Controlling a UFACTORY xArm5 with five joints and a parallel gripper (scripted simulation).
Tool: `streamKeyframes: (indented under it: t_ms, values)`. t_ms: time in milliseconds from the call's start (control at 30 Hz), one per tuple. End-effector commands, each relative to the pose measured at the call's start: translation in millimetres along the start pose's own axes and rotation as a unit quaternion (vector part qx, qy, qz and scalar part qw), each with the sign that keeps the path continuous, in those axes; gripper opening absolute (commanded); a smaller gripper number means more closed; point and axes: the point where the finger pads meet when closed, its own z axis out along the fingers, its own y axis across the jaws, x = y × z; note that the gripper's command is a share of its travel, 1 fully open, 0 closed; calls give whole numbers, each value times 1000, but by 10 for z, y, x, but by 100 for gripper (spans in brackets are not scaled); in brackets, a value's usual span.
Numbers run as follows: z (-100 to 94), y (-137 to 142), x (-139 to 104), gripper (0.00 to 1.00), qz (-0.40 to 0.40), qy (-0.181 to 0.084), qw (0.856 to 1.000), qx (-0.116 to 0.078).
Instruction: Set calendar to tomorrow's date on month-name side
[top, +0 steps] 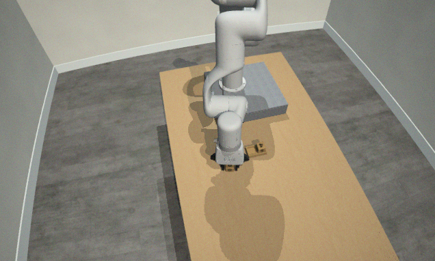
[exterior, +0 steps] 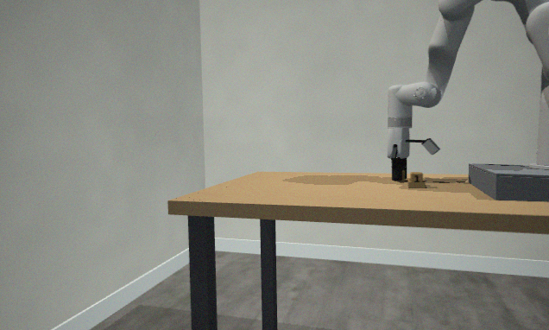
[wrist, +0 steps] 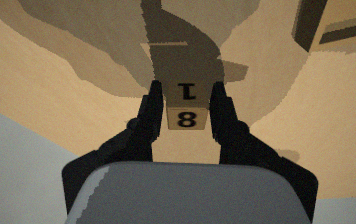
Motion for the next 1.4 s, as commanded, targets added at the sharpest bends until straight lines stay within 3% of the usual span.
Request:
streamKeyframes:
  t_ms: [0,333,800,1167,1200,1367]
  values:
    - [-10,0,-13,49,0,-2,1000,0]
    - [-84,12,-13,49,0,-2,1000,0]
    - [-757,31,-10,49,0,-2,1000,0]
    - [-904,34,-9,49,0,-2,1000,0]
    - [-904,34,-9,100,0,-2,1000,0]
    - [-904,34,-9,100,0,-2,1000,0]
